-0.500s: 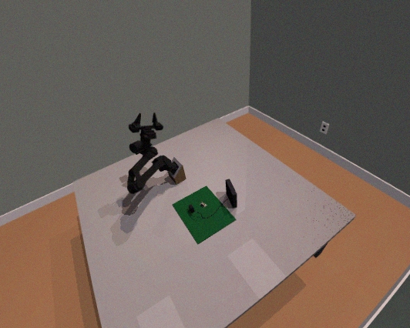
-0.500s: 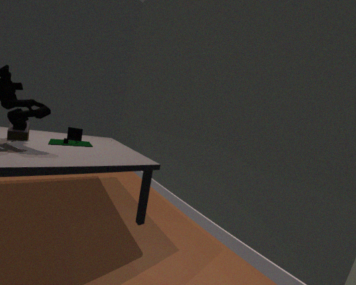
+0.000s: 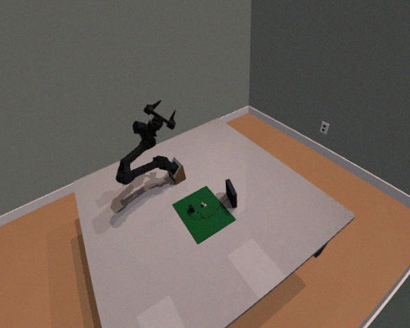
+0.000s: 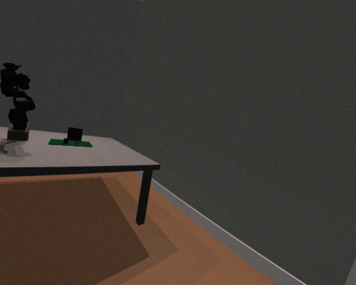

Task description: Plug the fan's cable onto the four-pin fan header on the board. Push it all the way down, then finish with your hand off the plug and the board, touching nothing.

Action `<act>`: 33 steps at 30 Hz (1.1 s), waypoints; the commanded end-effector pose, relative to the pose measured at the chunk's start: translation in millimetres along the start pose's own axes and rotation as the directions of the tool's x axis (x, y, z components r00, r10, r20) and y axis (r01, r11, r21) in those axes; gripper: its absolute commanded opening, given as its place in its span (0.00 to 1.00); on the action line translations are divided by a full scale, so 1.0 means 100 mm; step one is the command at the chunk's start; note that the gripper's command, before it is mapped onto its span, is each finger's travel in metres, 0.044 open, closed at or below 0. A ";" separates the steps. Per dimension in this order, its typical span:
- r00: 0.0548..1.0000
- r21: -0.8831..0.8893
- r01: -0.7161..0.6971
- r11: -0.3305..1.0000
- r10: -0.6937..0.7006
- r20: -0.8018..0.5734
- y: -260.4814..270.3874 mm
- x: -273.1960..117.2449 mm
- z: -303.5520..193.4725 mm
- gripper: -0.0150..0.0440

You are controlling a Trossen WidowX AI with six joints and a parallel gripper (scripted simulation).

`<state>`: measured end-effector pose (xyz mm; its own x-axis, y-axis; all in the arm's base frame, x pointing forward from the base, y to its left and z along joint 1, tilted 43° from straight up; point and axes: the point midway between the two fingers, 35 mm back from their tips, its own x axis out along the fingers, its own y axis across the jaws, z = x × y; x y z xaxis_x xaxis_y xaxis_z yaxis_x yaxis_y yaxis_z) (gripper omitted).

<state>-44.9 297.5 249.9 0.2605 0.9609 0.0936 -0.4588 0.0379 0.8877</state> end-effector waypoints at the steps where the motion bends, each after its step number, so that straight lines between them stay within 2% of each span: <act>1: 0.979 -0.174 0.201 0.964 -0.193 0.062 -0.35 0.32 0.17 1.00; 5: 0.887 -0.323 0.462 0.826 -0.436 0.155 -0.87 0.58 0.50 1.00; 8: 0.765 -0.387 0.638 0.666 -0.604 0.223 -1.27 0.64 0.82 1.00; 13: 0.473 -0.419 0.846 0.330 -0.827 0.303 -1.91 0.50 1.41 1.00; 17: 0.198 -0.407 0.912 0.057 -0.929 0.313 -2.31 0.19 1.85 1.00; 22: -0.157 -0.388 0.888 -0.247 -0.956 0.249 -2.65 -0.37 2.32 1.00; 27: -0.482 -0.400 0.782 -0.477 -0.871 0.095 -2.80 -1.06 2.68 1.00; 30: -0.638 -0.429 0.704 -0.566 -0.769 -0.032 -2.78 -1.50 2.83 1.00; 33: -0.704 -0.451 0.664 -0.597 -0.702 -0.107 -2.75 -1.72 2.90 1.00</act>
<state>284.7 80.8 114.6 0.2335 -0.6039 -0.7621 0.0902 0.7938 -0.6014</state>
